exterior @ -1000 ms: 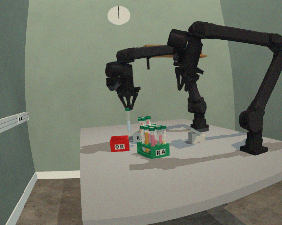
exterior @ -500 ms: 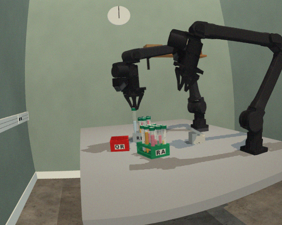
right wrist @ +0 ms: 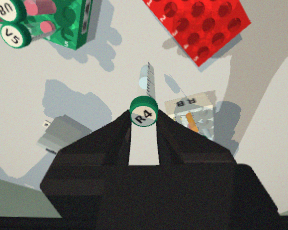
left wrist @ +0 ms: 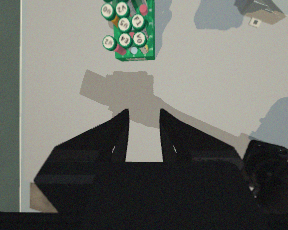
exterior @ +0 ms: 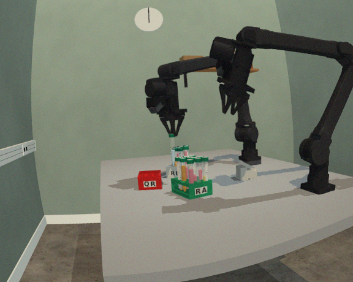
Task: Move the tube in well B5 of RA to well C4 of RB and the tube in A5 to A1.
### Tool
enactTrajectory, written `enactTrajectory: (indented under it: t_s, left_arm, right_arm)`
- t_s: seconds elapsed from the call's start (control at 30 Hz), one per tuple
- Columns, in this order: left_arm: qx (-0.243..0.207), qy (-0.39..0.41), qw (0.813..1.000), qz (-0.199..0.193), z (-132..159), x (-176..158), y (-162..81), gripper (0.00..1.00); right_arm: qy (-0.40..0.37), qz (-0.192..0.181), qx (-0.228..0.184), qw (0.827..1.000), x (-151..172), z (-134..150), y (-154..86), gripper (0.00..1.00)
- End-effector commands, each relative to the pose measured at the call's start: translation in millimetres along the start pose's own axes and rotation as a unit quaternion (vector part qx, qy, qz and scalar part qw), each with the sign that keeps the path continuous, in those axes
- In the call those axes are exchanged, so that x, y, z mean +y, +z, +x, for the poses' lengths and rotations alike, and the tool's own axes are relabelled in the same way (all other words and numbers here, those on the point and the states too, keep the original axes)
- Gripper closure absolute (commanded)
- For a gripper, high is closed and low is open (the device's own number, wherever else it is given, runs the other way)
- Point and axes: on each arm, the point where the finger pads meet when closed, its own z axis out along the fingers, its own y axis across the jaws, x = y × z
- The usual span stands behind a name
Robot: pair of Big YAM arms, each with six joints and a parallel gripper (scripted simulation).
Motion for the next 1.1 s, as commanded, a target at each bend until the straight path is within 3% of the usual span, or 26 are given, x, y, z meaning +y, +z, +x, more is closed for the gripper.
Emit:
enactTrajectory:
  t_s: [0.0, 0.23, 0.47, 0.57, 0.6, 1.07]
  left_arm:
    - [-0.007, 0.006, 1.0, -0.016, -9, 9, -12, 0.7]
    - [-0.007, 0.006, 1.0, -0.016, -9, 9, -12, 0.7]
    - [-0.007, 0.006, 1.0, -0.016, -9, 9, -12, 0.7]
    - [-0.007, 0.006, 1.0, -0.016, -9, 9, -12, 0.7]
    - [-0.007, 0.006, 1.0, -0.016, -9, 9, -12, 0.7]
    - [-0.007, 0.006, 1.0, -0.016, -9, 9, -12, 0.7]
  right_arm:
    - [0.025, 0.004, -0.045, 0.999, -7, -15, -37, 1.0]
    - [0.14, 0.0, -0.033, 0.99, -7, -14, -23, 1.0]
    - [0.254, -0.003, -0.031, 0.967, -7, -13, -20, 1.0]
    - [0.254, -0.003, -0.031, 0.967, -7, -13, -20, 1.0]
    - [0.255, -0.002, -0.024, 0.967, -8, 1, -15, 1.0]
    - [0.245, 0.0, -0.011, 0.97, -15, 50, -21, 1.0]
